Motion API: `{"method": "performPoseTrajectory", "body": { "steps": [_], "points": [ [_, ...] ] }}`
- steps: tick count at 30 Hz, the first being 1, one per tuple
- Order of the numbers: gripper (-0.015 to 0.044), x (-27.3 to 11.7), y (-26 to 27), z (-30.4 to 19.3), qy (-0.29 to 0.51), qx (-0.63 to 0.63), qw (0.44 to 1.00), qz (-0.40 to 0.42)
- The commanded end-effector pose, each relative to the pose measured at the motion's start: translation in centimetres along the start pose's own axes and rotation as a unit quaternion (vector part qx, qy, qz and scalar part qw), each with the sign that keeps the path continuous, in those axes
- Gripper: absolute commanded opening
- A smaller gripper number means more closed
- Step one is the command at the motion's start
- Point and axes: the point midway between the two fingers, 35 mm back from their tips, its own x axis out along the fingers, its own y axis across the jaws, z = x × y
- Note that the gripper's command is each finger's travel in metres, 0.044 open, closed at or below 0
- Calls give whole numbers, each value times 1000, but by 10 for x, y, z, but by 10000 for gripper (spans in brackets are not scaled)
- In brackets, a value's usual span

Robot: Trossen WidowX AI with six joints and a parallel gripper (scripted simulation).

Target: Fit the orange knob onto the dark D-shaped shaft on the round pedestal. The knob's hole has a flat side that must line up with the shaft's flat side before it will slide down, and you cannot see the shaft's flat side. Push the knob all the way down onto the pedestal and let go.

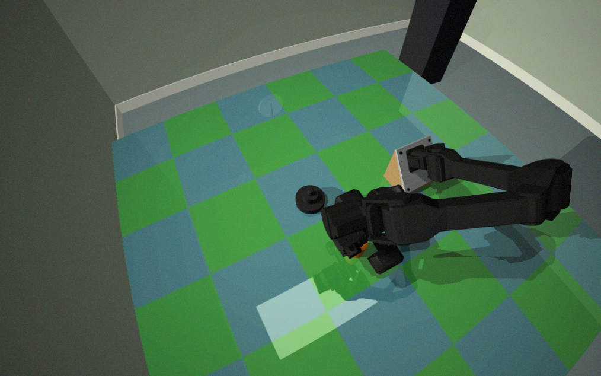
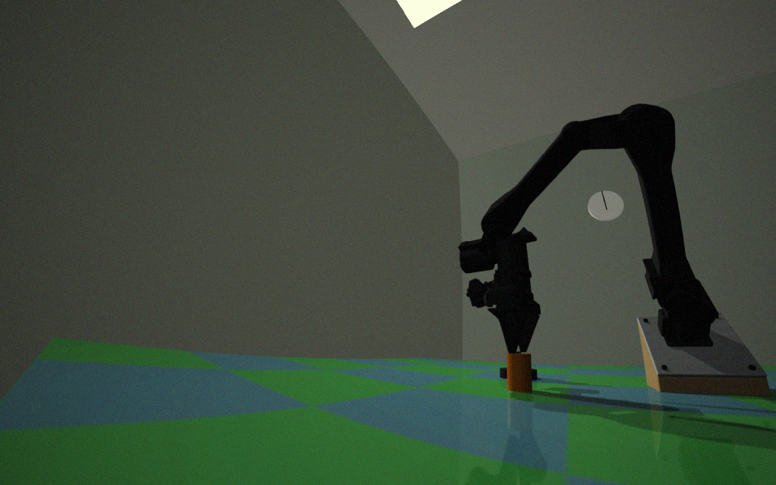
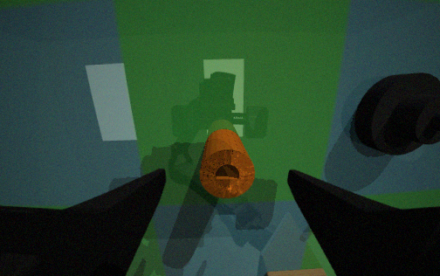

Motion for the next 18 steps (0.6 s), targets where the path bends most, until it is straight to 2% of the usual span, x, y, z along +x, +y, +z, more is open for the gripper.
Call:
{"method": "performPoseTrajectory", "body": {
  "steps": [1,18],
  "points": [
    [440,6,0,1,0,2,1000,1],
    [440,33,0,1,-1,2,1000,2]
  ]
}}
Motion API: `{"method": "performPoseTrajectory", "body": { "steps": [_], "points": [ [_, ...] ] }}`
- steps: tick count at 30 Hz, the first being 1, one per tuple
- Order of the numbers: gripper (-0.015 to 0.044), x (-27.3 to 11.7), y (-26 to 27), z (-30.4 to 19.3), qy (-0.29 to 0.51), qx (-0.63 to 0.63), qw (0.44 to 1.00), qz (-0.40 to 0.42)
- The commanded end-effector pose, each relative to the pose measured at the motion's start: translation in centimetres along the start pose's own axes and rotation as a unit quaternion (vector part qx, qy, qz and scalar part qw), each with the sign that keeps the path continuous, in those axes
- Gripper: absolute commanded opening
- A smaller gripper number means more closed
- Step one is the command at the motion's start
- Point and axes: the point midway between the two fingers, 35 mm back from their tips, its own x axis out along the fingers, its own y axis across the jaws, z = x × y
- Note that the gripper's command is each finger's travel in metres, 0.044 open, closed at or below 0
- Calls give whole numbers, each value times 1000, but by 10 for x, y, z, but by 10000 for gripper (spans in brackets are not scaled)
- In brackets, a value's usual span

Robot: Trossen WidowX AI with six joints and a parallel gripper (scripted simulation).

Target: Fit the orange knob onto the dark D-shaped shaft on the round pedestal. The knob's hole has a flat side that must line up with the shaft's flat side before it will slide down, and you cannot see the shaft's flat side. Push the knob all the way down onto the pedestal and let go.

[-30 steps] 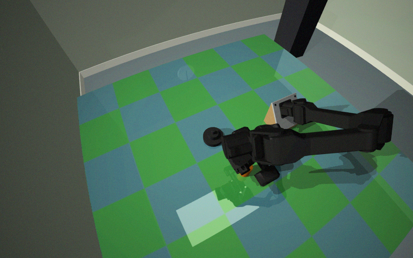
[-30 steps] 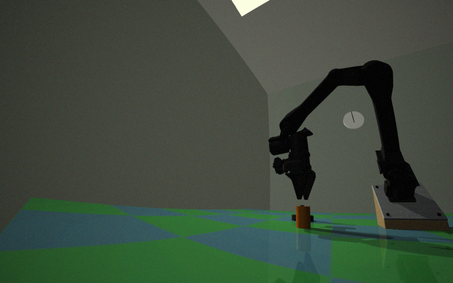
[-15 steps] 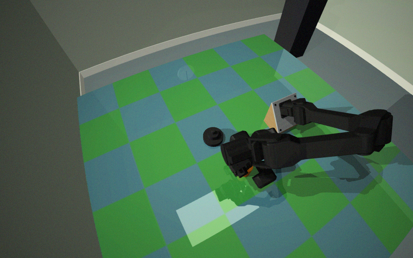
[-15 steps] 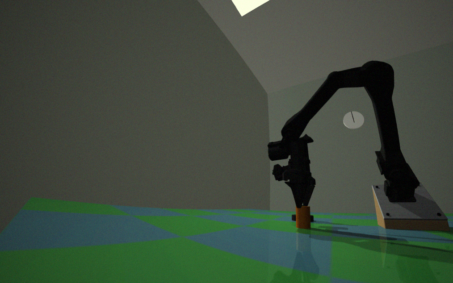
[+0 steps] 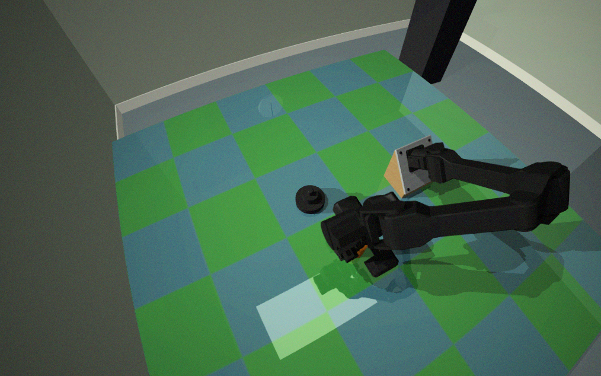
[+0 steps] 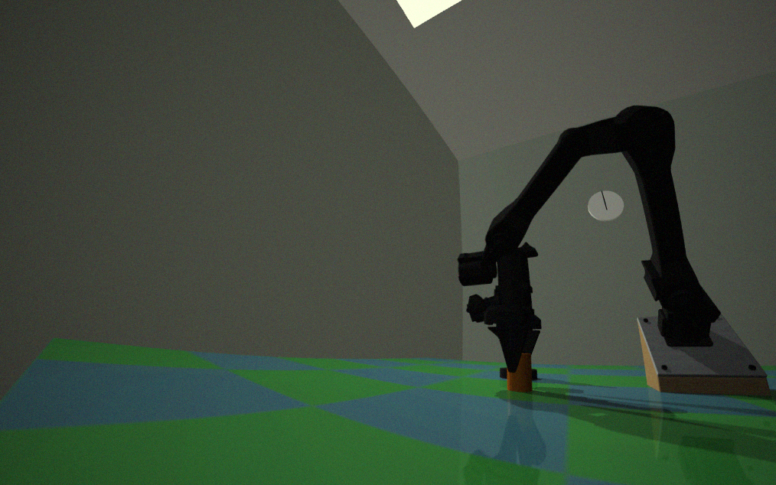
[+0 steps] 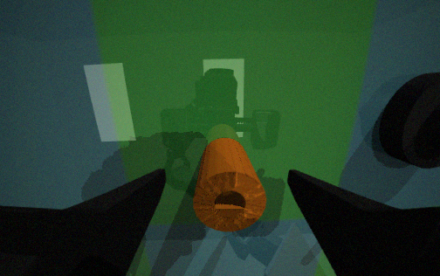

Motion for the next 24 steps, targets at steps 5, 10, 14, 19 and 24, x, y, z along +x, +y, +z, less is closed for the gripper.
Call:
{"method": "performPoseTrajectory", "body": {
  "steps": [5,10,14,19,24],
  "points": [
    [440,12,0,-1,0,2,1000,3],
    [440,20,1,-2,0,2,1000,4],
    [440,24,1,-2,0,2,1000,4],
    [309,24,1,-2,0,2,1000,4],
    [177,24,1,-2,0,2,1000,4]
  ]
}}
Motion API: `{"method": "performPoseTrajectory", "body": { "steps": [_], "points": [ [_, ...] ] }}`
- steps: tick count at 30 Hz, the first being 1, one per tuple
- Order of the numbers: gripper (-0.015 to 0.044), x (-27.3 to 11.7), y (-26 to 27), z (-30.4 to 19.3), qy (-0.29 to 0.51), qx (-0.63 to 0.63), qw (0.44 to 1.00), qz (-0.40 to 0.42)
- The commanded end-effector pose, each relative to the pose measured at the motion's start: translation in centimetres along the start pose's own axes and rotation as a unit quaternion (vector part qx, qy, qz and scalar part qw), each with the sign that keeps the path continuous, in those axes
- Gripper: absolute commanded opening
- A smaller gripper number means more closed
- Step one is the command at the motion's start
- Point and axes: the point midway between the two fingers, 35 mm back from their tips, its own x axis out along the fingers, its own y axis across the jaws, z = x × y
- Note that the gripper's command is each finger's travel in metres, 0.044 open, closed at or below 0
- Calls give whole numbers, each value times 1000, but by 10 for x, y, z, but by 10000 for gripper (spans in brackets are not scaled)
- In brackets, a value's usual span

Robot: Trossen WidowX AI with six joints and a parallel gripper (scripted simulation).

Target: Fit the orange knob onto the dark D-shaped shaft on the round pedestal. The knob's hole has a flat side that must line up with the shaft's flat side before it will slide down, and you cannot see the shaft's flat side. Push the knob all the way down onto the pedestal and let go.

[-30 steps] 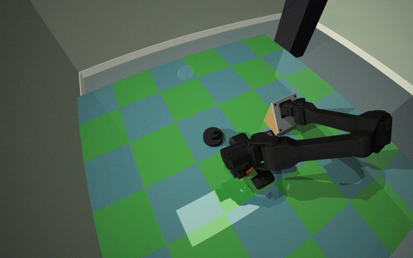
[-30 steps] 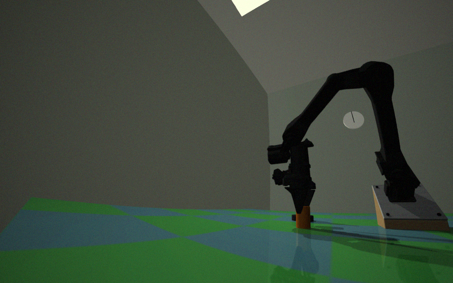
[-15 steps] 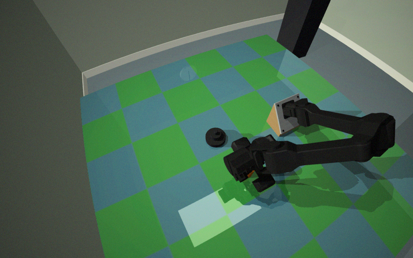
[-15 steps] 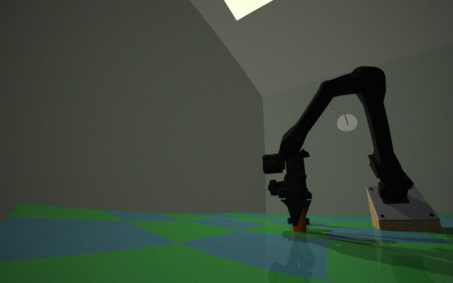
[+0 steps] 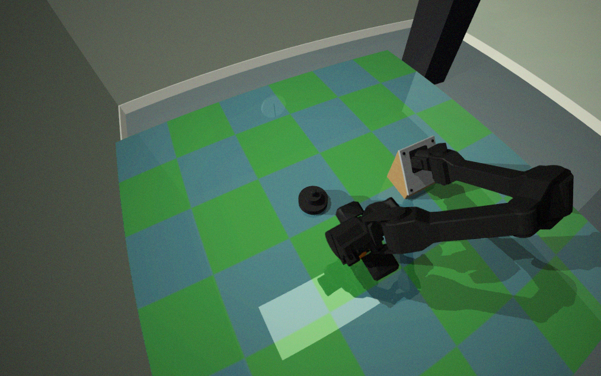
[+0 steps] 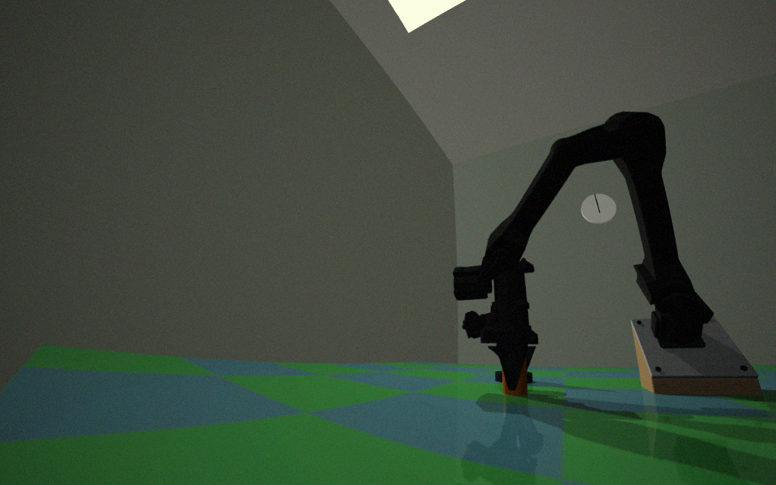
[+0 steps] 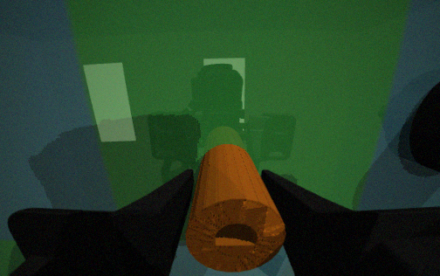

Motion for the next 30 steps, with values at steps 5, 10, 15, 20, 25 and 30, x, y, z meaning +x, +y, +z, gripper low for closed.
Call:
{"method": "performPoseTrajectory", "body": {
  "steps": [5,10,15,20,25,30],
  "points": [
    [144,0,0,0,0,1,1000,2],
    [13,-12,-4,12,-28,-12,1000,2],
    [0,-27,-6,17,-34,-15,999,-2],
    [0,-49,-8,18,-28,-11,1000,-8],
    [0,-76,-9,16,-20,-7,1000,-11],
    [0,-103,-7,11,-11,-3,1000,-9]
  ]
}}
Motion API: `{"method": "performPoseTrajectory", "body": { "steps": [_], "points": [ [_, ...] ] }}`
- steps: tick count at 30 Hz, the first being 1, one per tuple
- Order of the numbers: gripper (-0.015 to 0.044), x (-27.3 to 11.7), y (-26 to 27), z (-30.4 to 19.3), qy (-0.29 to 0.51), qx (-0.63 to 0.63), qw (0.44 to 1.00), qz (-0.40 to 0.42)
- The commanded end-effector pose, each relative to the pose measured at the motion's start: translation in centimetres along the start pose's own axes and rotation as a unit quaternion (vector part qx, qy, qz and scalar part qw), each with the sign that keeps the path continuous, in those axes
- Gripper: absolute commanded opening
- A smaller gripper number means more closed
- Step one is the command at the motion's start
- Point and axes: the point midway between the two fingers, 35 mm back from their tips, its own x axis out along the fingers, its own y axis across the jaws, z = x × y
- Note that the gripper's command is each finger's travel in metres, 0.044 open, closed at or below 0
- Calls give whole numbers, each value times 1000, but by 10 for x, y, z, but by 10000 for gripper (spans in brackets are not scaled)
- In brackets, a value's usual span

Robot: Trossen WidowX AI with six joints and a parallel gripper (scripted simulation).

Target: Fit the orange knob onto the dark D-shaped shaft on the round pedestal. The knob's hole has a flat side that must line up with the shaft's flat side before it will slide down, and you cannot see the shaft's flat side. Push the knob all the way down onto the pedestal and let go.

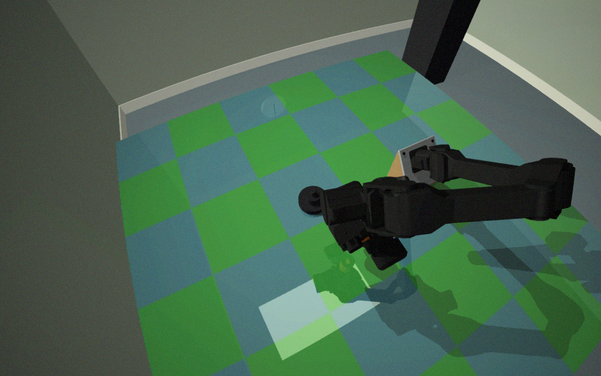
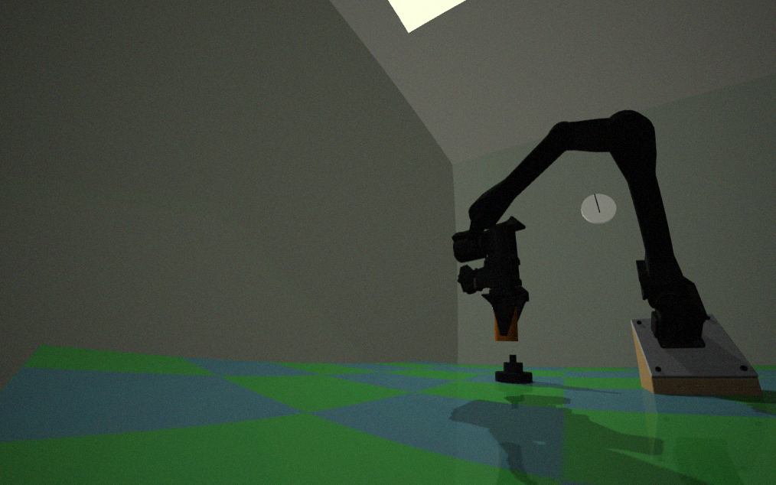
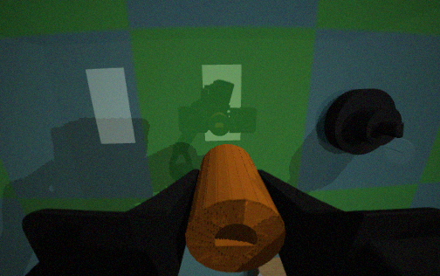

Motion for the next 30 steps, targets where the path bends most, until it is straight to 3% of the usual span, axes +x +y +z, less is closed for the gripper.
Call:
{"method": "performPoseTrajectory", "body": {
  "steps": [1,8,30],
  "points": [
    [0,-21,0,-2,3,3,1000,0],
    [0,-52,5,-10,13,7,1000,7],
    [0,-38,-52,13,11,6,1000,4]
  ]
}}
